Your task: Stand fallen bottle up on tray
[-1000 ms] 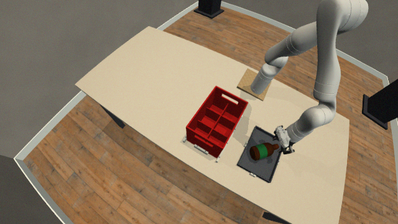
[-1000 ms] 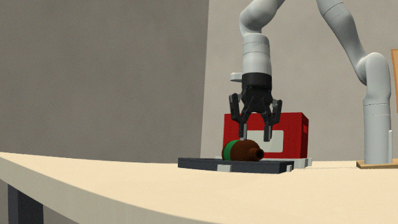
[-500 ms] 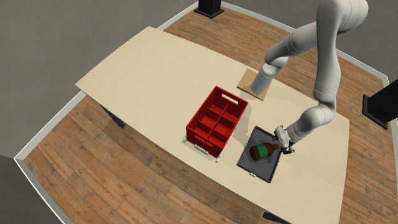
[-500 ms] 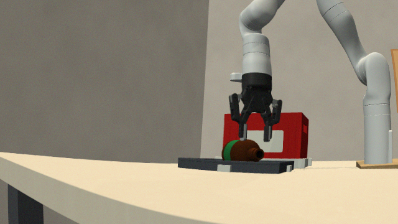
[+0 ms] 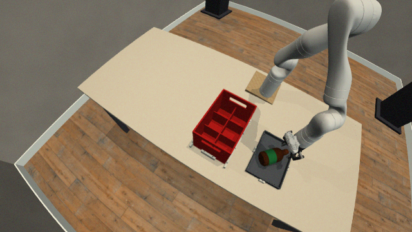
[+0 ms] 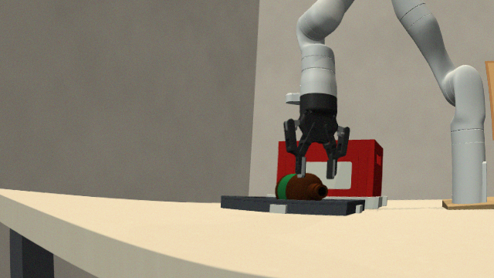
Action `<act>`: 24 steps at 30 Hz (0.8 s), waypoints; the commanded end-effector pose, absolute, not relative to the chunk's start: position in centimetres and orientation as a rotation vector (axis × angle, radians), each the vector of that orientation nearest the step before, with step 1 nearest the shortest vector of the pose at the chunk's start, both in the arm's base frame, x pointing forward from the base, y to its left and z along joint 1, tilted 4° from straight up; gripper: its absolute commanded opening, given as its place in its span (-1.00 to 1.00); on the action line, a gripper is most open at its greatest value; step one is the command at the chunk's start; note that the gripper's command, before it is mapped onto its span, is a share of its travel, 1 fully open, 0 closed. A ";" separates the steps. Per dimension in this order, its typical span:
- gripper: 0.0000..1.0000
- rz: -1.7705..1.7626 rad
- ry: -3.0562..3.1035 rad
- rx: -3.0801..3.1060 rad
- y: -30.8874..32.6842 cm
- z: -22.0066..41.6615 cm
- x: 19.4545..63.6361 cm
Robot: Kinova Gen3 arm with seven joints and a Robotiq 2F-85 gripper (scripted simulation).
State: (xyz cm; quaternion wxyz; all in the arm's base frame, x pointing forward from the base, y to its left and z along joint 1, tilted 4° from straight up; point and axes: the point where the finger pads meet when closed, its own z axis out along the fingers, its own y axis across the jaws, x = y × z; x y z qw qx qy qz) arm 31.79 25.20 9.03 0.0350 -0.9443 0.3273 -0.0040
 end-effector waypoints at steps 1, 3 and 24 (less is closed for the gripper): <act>0.27 -0.009 1.005 -2.905 25.2 8.7 31.7; 0.27 -0.009 1.005 -2.905 25.2 8.5 31.7; 0.27 -0.009 1.005 -2.905 25.4 6.3 31.8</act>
